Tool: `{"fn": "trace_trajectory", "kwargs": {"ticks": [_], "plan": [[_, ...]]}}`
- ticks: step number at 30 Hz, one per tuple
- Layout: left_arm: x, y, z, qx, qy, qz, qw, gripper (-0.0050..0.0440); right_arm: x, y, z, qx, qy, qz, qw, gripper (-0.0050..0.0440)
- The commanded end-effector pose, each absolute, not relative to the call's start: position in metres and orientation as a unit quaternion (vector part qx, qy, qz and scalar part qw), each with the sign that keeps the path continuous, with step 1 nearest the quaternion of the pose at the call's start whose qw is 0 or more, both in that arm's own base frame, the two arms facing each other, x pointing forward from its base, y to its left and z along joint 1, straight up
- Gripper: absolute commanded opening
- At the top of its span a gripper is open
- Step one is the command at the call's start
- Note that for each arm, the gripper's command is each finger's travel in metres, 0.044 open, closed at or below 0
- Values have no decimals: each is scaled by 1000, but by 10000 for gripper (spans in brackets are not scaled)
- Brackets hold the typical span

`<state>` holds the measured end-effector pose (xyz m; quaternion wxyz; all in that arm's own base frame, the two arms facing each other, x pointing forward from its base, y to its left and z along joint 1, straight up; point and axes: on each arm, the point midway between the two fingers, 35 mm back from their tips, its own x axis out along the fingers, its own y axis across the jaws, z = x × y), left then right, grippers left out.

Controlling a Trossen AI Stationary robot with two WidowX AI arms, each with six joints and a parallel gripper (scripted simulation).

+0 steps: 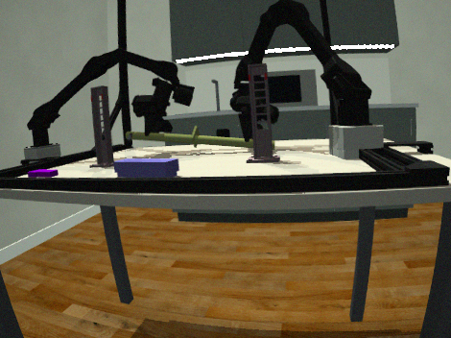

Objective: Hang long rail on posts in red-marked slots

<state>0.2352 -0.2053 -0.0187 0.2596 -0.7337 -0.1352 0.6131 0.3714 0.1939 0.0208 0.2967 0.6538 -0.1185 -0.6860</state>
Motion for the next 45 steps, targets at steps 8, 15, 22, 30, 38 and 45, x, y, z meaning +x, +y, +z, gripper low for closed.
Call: {"fn": "trace_trajectory", "kwargs": {"ticks": [8, 15, 22, 30, 38, 45], "plan": [[235, -205, -18, -733, -136, 613, 260, 336, 373, 194, 21, 656, -121, -684, 296, 0], [235, -205, -18, -733, -136, 613, 260, 440, 373, 194, 21, 656, -121, -684, 296, 0], [230, -216, 0, -733, -136, 613, 260, 440, 373, 194, 21, 656, -121, -684, 296, 0], [223, -228, 24, -733, -137, 613, 261, 440, 373, 194, 21, 656, -121, -684, 296, 0], [225, -231, 23, -733, -137, 613, 261, 440, 373, 194, 21, 656, -121, -684, 296, 0], [227, -223, 20, -730, -109, 635, 229, 296, 373, 194, 21, 656, -121, -684, 296, 0]]}}
